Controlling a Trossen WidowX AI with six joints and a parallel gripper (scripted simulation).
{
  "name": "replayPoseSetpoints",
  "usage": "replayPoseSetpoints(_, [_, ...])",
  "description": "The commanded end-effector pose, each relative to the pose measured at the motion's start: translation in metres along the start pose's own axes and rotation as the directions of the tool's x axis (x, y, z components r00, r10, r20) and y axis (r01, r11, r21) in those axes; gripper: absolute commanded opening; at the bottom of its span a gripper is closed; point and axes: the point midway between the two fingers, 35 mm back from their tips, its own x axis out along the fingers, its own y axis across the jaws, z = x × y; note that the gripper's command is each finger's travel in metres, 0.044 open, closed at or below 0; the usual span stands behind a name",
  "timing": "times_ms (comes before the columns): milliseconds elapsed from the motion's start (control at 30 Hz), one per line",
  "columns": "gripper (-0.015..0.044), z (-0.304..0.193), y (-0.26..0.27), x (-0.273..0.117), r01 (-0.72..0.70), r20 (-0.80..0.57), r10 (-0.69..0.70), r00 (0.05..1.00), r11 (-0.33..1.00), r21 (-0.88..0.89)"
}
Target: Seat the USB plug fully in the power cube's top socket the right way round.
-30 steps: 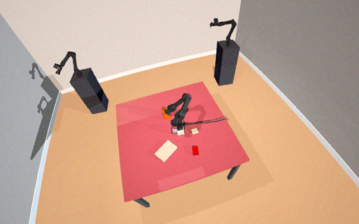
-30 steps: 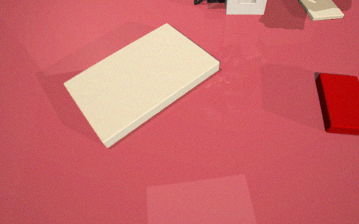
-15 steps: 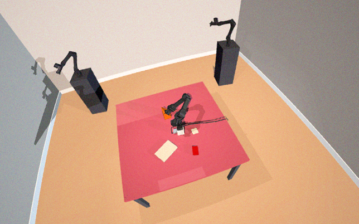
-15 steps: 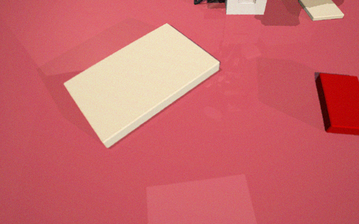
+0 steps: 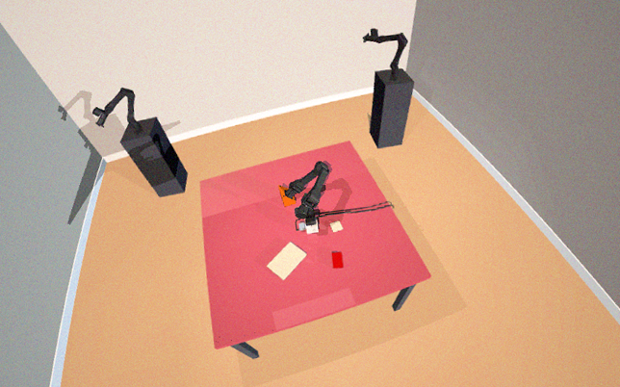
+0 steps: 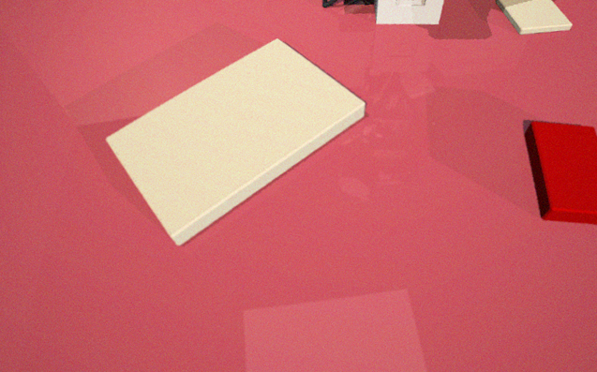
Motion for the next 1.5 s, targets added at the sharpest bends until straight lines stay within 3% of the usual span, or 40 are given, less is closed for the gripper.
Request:
replayPoseSetpoints(0, [0.0,-0.0001,-0.0001,0.0008,-0.001,-0.003,0.001,1.0,1.0,0.004])
replayPoseSetpoints(1467, [0.0,0.0004,-0.0001,0.0061,-0.001,-0.003,0.001,1.0,1.0,0.004])
